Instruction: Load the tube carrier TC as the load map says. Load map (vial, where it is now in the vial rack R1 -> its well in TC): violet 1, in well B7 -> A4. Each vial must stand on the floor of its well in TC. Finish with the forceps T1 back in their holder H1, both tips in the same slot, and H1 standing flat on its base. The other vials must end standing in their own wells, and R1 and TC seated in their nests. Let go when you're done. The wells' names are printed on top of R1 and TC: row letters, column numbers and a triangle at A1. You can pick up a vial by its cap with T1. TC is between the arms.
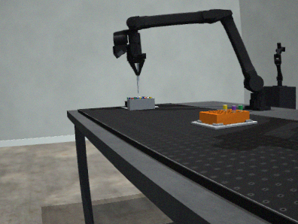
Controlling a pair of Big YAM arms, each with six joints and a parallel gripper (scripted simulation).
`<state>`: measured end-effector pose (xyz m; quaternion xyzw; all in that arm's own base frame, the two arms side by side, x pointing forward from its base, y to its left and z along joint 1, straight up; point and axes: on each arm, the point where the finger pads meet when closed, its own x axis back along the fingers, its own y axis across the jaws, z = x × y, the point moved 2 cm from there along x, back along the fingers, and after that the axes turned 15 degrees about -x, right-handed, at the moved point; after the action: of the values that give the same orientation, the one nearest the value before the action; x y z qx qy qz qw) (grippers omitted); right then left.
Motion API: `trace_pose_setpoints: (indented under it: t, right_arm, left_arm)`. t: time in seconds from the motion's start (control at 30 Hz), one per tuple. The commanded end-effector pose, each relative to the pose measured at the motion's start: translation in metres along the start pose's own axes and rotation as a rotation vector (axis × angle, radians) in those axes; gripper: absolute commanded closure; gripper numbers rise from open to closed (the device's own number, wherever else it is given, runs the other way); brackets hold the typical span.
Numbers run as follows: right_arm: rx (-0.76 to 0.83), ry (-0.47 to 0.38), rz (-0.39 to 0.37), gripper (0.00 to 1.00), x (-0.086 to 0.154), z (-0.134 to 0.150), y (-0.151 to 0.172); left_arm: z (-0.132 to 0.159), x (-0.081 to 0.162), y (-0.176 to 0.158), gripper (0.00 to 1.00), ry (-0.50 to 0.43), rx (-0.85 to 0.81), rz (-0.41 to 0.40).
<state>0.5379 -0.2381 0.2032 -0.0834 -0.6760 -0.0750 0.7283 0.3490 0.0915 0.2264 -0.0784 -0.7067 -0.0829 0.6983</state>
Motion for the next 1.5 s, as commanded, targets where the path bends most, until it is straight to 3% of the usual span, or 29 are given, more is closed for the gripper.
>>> trace_pose_setpoints:
  t: [0.0, 0.5, 0.67, 1.47]
  right_arm:
    - [0.0, -0.059, 0.008, 0.93, 0.021, -0.015, -0.006]
    - [0.0, -0.045, 0.005, 0.93, 0.014, -0.014, -0.005]
    - [0.001, -0.003, -0.002, 0.93, -0.008, -0.005, -0.002]
    - [0.0, -0.038, 0.004, 0.93, 0.002, -0.009, -0.001]
  left_arm:
    - [-0.001, -0.008, -0.004, 0.0, 0.023, -0.02, 0.016]
    - [-0.001, -0.008, -0.004, 0.0, 0.023, -0.02, 0.016]
    - [-0.001, -0.008, -0.004, 0.0, 0.023, -0.02, 0.016]
    - [-0.001, -0.008, -0.004, 0.0, 0.023, -0.02, 0.016]
